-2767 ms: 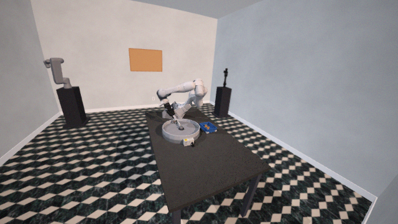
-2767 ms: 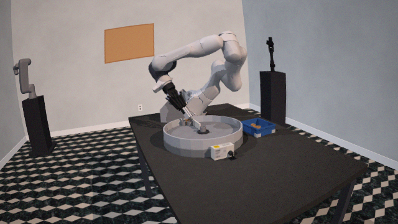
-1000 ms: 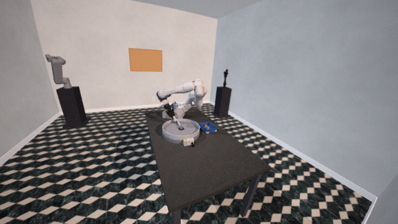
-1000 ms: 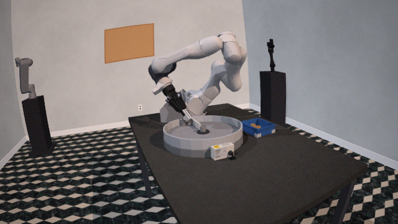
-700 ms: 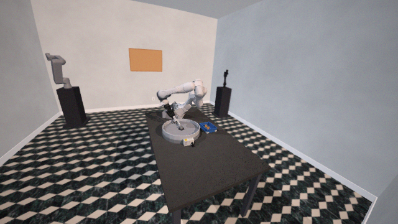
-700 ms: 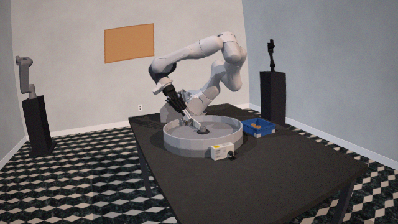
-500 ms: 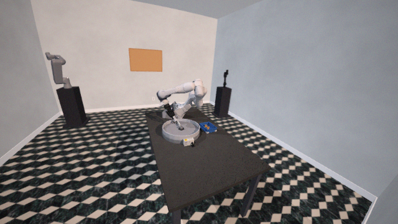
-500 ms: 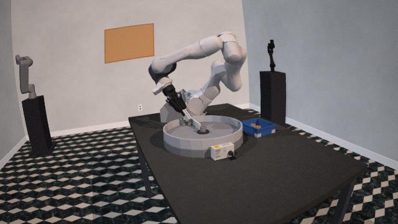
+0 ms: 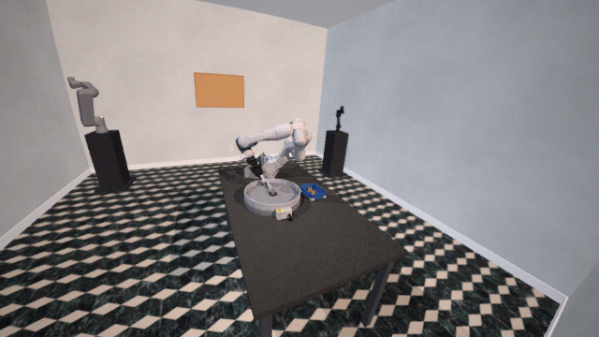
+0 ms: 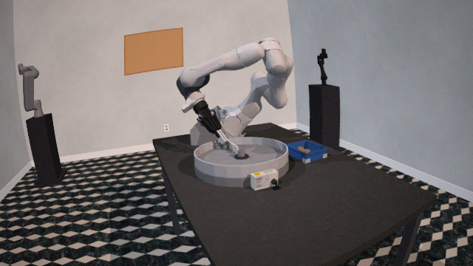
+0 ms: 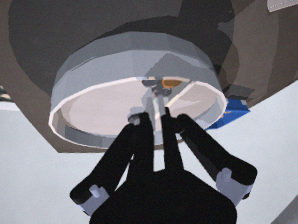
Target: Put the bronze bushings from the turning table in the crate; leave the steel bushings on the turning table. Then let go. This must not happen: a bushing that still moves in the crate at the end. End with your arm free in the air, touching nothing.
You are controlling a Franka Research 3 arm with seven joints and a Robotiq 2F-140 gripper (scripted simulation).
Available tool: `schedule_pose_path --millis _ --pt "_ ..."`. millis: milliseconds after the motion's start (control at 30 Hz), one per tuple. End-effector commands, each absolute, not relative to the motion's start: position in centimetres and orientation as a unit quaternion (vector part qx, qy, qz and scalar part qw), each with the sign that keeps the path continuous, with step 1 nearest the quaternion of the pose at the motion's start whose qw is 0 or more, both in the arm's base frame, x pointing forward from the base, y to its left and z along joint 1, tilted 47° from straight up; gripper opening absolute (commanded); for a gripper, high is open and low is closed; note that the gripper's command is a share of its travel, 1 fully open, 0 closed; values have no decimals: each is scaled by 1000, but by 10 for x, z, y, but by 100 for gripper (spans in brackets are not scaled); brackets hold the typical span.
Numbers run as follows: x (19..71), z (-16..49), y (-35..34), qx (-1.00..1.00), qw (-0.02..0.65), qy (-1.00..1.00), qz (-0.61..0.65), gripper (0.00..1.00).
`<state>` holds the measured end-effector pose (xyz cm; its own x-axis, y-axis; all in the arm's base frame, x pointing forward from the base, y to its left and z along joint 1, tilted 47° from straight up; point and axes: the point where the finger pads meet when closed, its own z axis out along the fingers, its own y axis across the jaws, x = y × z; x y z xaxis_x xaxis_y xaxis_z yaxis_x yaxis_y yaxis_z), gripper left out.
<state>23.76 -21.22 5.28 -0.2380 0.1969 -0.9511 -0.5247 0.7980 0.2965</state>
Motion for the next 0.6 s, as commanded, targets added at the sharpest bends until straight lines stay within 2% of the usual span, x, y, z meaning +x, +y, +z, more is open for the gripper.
schedule_pose_path --millis 0,567 --pt "239 52 -211 -114 608 728 296 6" --pt "243 47 -206 -114 608 728 296 6"
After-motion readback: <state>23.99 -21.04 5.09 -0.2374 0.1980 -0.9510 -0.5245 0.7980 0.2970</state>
